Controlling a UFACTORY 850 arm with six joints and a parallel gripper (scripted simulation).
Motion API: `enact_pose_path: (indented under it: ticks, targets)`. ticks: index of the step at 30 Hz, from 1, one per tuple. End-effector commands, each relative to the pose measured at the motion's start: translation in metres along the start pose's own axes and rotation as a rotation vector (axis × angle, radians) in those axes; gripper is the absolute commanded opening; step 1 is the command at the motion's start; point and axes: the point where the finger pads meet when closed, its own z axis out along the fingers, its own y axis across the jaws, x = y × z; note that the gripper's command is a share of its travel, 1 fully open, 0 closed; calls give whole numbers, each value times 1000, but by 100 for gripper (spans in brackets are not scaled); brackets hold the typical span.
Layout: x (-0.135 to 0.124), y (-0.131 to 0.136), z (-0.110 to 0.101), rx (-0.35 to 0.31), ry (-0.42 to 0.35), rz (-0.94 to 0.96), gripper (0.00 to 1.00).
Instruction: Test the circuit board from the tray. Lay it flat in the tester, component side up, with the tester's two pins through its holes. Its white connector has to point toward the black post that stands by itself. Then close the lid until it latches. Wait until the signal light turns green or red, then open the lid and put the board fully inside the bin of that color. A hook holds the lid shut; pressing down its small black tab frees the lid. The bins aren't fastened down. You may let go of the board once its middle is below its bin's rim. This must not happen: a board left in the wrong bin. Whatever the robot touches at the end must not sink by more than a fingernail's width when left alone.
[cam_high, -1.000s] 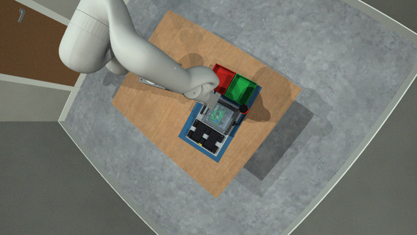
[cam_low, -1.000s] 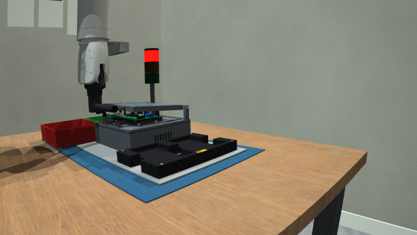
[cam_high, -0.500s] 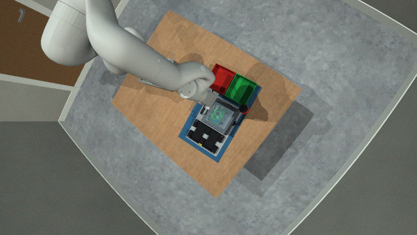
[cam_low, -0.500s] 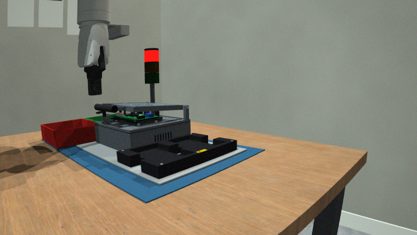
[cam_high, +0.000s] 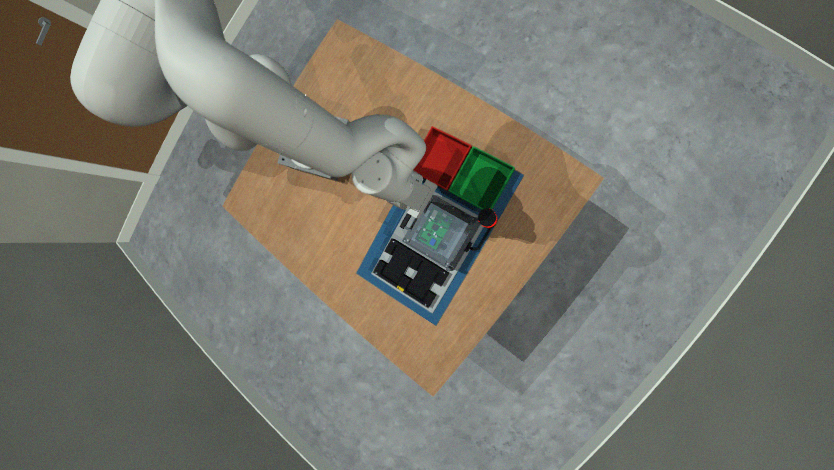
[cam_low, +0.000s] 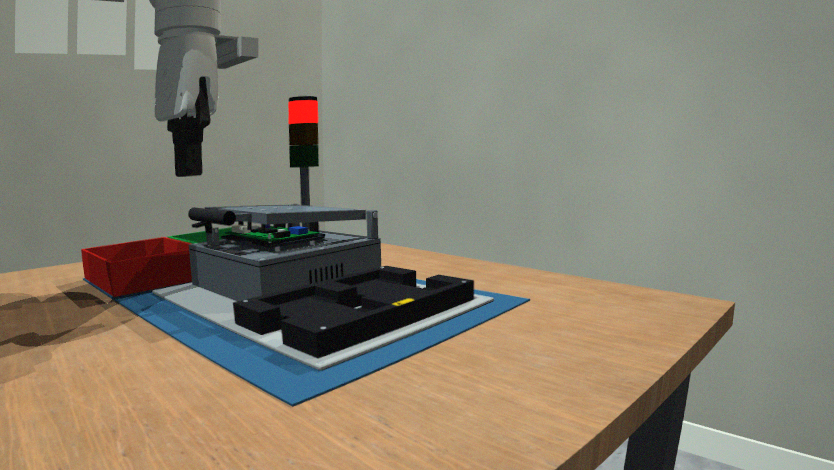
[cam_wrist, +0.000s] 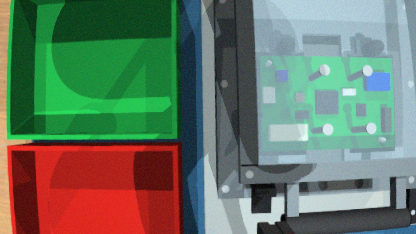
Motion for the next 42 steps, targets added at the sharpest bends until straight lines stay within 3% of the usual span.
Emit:
enact_pose_path:
  ticks: [1, 16, 42]
  targets:
    - [1, 0, -1, -4, 0, -1, 0]
    - [1, 0, -1, -4, 0, -144, 0]
    - [1, 0, -1, -4, -1, -834, 0]
